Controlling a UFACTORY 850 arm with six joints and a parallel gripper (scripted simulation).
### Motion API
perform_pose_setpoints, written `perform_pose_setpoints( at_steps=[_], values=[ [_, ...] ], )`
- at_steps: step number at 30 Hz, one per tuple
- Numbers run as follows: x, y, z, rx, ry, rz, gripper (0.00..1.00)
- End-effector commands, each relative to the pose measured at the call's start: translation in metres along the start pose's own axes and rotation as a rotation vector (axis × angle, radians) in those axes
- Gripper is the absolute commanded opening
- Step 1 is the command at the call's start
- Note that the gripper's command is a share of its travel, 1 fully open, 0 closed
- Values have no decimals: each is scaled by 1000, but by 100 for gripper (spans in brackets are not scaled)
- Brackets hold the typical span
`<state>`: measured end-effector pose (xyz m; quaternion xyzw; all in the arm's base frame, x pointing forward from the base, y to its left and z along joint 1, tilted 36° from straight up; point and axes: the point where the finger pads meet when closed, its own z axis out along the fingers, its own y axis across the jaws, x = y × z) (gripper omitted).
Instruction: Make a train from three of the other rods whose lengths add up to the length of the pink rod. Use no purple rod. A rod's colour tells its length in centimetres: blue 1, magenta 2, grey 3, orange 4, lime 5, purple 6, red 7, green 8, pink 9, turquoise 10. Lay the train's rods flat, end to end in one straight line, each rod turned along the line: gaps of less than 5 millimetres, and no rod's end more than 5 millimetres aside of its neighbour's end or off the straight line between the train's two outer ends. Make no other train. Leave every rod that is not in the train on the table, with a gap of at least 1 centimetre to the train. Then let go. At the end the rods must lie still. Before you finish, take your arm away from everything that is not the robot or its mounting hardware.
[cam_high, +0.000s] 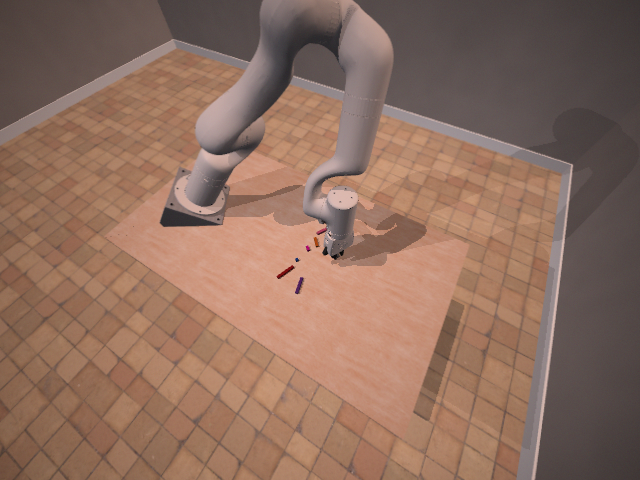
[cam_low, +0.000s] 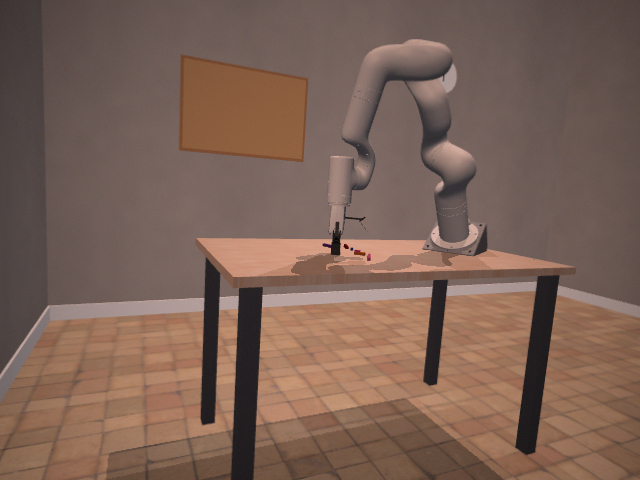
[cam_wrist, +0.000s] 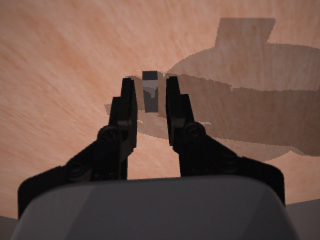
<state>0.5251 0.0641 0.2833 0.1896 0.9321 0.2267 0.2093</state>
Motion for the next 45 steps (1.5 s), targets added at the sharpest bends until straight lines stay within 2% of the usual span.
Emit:
perform_pose_setpoints(
  at_steps=[1, 23, 24, 45],
  values=[
    [-1, 0, 0, 0, -1, 0, 24],
    [-1, 0, 0, 0, -1, 0, 24],
    [-1, 0, 0, 0, -1, 0, 4],
    [-1, 0, 0, 0, -1, 0, 4]
  ],
)
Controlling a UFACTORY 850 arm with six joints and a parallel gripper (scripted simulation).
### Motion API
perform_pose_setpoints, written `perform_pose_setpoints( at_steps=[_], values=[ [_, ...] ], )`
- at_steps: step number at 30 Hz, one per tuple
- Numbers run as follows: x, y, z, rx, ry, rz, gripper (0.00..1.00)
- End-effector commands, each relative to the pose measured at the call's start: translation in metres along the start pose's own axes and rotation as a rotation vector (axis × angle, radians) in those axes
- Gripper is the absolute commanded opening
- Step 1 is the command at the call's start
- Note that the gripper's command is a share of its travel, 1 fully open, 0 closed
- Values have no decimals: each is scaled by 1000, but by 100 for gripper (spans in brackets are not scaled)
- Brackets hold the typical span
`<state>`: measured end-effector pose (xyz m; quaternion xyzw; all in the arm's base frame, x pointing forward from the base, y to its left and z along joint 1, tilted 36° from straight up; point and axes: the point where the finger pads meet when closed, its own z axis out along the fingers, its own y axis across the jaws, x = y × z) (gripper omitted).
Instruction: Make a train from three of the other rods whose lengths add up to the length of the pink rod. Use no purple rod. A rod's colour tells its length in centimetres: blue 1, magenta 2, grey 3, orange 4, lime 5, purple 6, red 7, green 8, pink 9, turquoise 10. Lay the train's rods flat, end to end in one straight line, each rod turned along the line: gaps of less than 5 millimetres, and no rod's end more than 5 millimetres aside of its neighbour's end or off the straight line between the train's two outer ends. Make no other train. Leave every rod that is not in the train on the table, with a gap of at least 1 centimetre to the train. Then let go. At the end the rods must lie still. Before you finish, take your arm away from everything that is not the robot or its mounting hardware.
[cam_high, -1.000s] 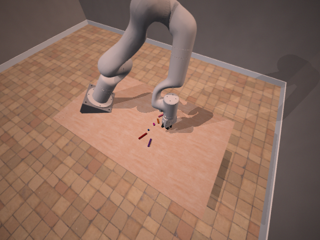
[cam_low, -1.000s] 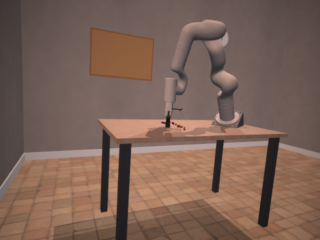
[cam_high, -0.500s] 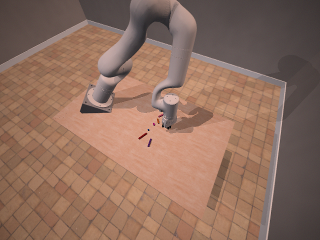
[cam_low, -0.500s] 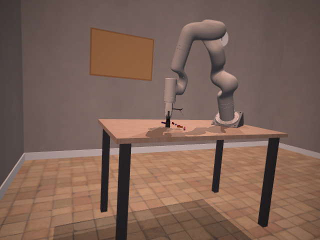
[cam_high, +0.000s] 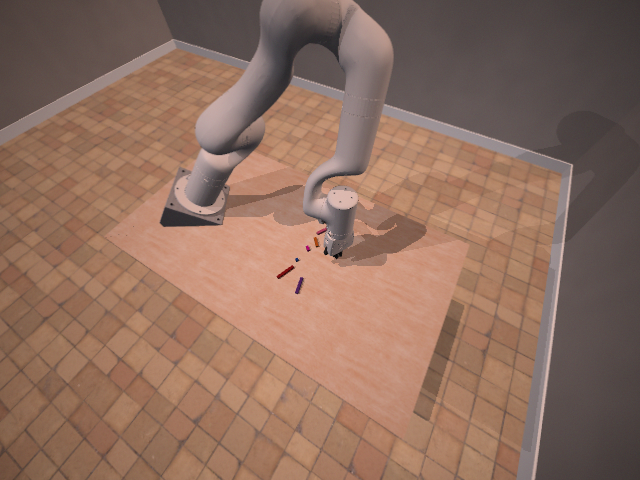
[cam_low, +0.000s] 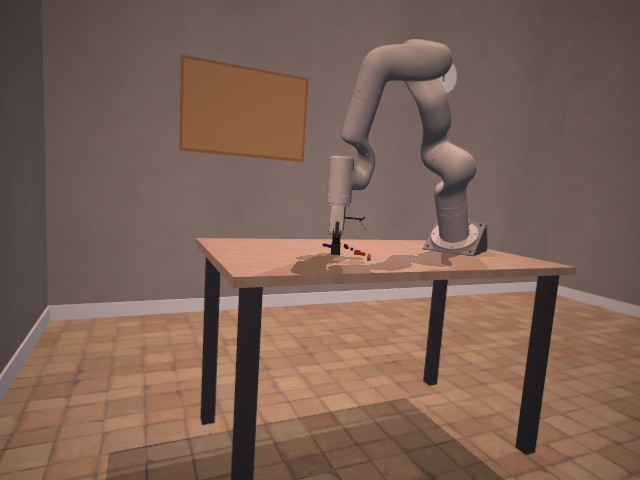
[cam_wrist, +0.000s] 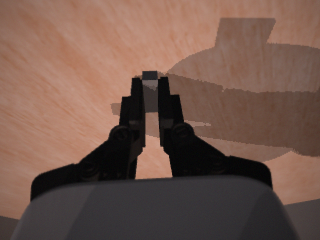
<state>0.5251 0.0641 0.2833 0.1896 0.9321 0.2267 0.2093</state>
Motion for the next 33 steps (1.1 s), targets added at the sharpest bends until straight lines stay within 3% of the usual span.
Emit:
perform_pose_setpoints(
  at_steps=[1, 17, 23, 25, 33],
  values=[
    [-1, 0, 0, 0, -1, 0, 4],
    [-1, 0, -6, -1, -1, 0, 4],
    [-1, 0, -37, -1, -1, 0, 4],
    [-1, 0, -37, -1, -1, 0, 4],
    [0, 0, -92, -1, -1, 0, 4]
  ],
)
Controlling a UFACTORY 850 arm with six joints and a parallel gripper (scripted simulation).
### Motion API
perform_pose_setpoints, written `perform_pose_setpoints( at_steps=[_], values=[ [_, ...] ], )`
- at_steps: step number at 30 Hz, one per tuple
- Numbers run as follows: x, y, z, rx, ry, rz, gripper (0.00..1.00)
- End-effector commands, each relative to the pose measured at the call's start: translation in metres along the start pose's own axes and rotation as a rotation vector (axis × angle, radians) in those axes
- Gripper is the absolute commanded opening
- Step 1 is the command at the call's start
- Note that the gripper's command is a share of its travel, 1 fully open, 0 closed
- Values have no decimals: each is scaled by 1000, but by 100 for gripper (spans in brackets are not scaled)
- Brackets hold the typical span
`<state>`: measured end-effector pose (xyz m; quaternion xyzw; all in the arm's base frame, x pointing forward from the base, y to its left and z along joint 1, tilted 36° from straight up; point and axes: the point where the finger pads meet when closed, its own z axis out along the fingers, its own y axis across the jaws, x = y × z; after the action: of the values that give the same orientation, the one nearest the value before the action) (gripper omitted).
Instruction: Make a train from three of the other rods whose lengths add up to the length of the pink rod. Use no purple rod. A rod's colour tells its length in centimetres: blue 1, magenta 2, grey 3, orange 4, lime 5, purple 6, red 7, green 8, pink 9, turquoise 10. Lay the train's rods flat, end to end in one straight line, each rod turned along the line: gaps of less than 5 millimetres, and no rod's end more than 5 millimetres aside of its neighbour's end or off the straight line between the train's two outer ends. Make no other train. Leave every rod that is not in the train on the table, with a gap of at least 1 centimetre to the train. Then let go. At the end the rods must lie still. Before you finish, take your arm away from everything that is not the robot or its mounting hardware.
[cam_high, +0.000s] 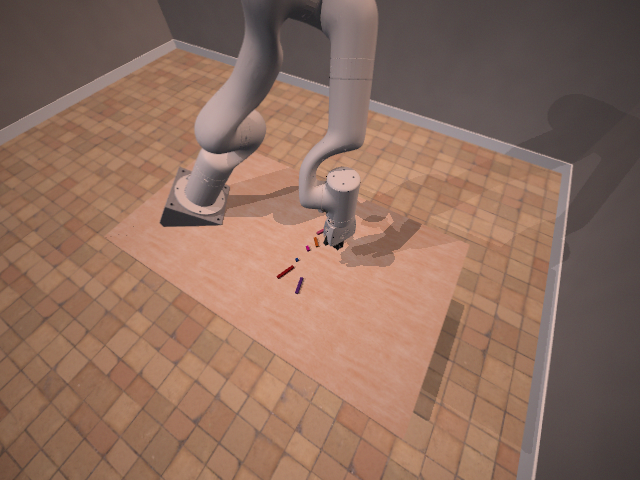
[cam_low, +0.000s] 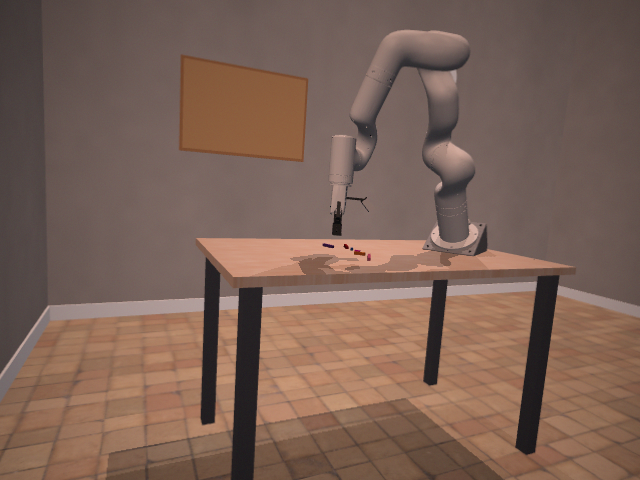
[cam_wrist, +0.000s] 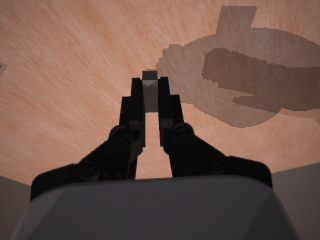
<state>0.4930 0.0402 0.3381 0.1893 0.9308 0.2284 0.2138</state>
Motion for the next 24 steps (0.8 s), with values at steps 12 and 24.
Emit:
perform_pose_setpoints(
  at_steps=[12, 24],
  values=[
    [0, 1, -33, 5, 7, 1, 4],
    [51, -83, -34, 6, 6, 240, 4]
  ],
)
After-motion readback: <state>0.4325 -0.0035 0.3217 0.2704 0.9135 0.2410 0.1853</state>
